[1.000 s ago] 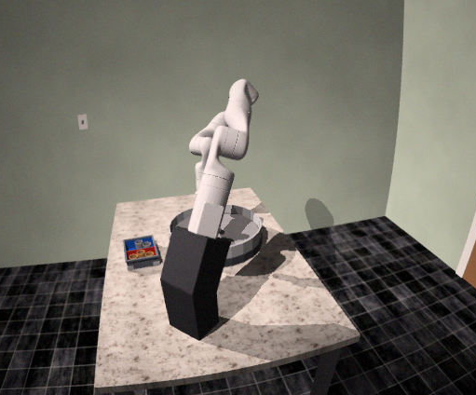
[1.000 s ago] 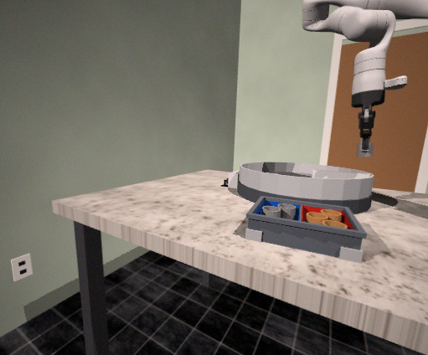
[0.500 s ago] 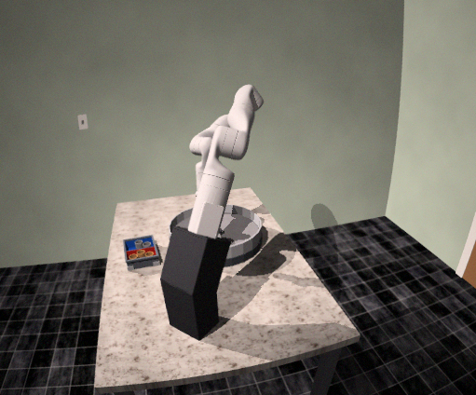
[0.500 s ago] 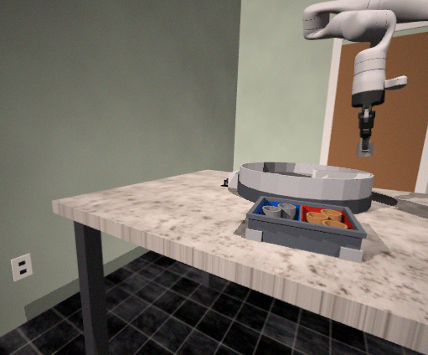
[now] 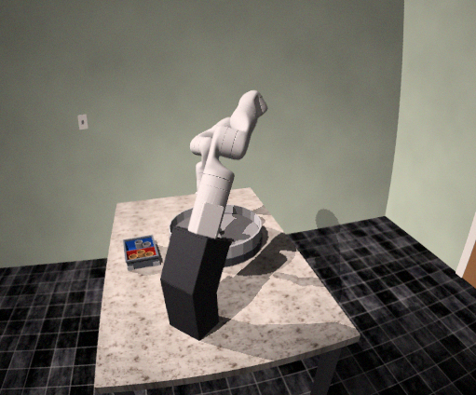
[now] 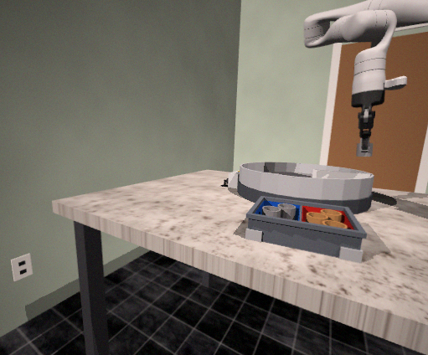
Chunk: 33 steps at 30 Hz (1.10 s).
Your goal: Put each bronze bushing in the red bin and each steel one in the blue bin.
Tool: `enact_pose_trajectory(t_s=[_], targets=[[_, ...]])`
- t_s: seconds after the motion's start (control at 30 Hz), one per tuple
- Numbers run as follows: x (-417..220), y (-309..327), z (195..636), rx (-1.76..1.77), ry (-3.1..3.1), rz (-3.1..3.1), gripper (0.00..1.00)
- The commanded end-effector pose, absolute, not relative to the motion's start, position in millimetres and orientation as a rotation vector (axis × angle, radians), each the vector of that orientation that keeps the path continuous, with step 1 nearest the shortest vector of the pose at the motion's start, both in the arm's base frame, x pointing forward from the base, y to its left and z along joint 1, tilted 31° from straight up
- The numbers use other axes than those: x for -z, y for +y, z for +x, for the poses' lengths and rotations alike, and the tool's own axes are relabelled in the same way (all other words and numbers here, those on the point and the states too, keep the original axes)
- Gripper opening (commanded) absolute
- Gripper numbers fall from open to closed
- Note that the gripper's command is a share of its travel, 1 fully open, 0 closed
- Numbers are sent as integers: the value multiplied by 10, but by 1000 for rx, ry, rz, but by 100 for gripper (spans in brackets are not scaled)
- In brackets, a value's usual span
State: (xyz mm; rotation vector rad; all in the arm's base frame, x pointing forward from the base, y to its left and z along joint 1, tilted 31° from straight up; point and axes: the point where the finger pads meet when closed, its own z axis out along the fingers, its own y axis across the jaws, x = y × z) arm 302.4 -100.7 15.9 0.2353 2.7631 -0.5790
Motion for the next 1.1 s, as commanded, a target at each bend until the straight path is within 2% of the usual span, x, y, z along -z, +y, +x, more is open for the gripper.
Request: enact_pose_trajectory(t_s=[0.0,0.37,0.53,0.77,1.07], targets=[[-128,-1031,2976,529,2694,214,0],[-128,-1031,2976,529,2694,214,0],[-43,-546,3283,525,2712,438,0],[1,-357,3391,504,2687,516,0],[133,209,3716,437,2601,742,0]])
